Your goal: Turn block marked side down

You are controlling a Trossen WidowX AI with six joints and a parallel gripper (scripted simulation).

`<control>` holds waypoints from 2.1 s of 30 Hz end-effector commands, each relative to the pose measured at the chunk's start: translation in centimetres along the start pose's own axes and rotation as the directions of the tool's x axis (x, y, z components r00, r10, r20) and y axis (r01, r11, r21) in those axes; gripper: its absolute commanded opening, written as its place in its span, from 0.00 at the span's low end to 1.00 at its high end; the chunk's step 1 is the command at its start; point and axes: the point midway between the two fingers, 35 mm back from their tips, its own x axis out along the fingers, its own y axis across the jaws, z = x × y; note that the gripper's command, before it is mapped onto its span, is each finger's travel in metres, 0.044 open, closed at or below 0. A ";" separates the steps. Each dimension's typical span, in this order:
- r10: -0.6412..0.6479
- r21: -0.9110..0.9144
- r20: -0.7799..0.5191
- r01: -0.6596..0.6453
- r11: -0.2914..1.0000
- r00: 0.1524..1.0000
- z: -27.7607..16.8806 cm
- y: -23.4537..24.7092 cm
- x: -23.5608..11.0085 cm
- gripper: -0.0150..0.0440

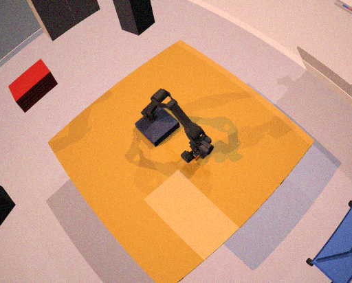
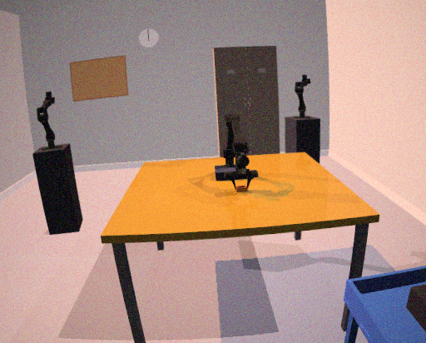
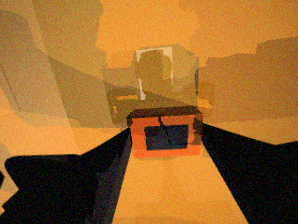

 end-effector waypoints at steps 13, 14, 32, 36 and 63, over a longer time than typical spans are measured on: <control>-0.004 0.004 -0.001 0.004 1.000 1.000 0.0 -0.1 0.2 0.53; -0.004 0.004 -0.001 0.004 1.000 1.000 0.0 -0.1 0.2 0.52; -0.004 0.004 0.002 0.004 1.000 1.000 0.0 0.0 -2.8 0.25; -0.006 0.003 0.053 0.006 1.000 0.999 0.1 0.0 -2.5 0.25; -0.007 0.002 0.453 0.007 1.000 0.892 -0.1 0.0 -1.8 0.25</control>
